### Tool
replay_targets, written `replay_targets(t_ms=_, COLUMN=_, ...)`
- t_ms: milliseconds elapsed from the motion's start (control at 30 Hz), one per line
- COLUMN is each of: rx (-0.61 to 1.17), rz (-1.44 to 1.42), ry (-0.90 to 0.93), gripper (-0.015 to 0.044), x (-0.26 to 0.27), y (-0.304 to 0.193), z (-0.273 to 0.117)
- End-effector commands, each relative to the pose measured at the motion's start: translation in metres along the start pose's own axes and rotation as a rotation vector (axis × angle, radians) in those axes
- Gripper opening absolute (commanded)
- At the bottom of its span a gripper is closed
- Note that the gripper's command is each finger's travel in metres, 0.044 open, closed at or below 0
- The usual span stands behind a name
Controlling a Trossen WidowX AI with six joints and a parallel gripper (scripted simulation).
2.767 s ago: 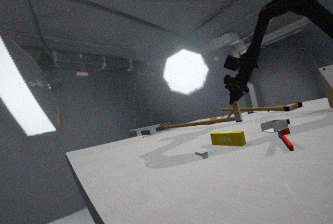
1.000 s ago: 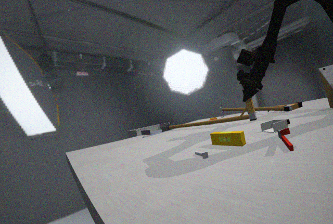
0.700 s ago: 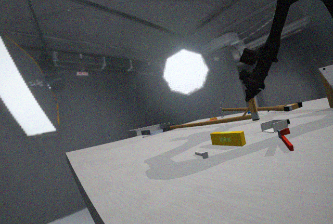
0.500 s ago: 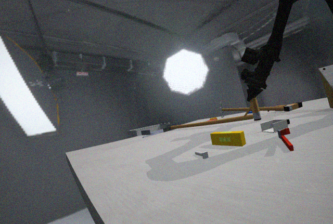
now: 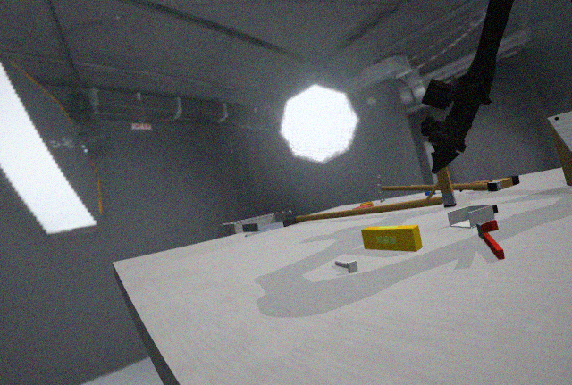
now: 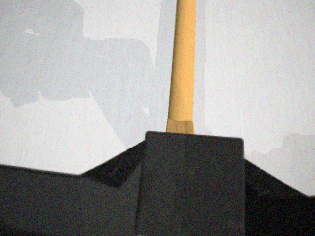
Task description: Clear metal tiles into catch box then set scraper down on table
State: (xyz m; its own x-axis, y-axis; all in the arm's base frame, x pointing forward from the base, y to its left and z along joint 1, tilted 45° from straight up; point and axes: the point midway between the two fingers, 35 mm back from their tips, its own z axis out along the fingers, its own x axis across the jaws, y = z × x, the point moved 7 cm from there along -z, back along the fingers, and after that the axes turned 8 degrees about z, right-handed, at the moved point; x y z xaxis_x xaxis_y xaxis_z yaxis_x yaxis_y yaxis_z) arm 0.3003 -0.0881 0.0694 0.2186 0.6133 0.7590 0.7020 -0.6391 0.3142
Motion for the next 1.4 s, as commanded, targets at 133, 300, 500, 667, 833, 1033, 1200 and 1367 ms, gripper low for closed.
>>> replay_targets(t_ms=133, rx=-0.005, rz=-0.006, ry=0.004, gripper=0.0, x=0.0005, y=-0.0008, z=-0.0022)
replay_targets(t_ms=300, rx=-0.002, rz=-0.002, ry=0.002, gripper=0.0, x=0.0002, y=-0.0013, z=-0.0015)
replay_targets(t_ms=500, rx=0.0, rz=0.0, ry=0.0, gripper=0.0, x=0.0002, y=-0.0017, z=-0.0011)
replay_targets(t_ms=667, rx=0.0, rz=0.0, ry=0.0, gripper=0.0, x=0.0002, y=-0.0017, z=-0.0011)
replay_targets(t_ms=833, rx=0.0, rz=0.0, ry=0.0, gripper=0.0, x=0.0002, y=-0.0017, z=-0.0011)
replay_targets(t_ms=1033, rx=0.001, rz=-0.001, ry=0.001, gripper=0.0, x=0.0005, y=-0.002, z=-0.0008)
replay_targets(t_ms=1200, rx=0.001, rz=-0.001, ry=0.001, gripper=0.0, x=0.0005, y=-0.002, z=-0.0008)
replay_targets(t_ms=1367, rx=0.001, rz=-0.001, ry=0.001, gripper=0.0, x=0.0006, y=-0.002, z=-0.0007)
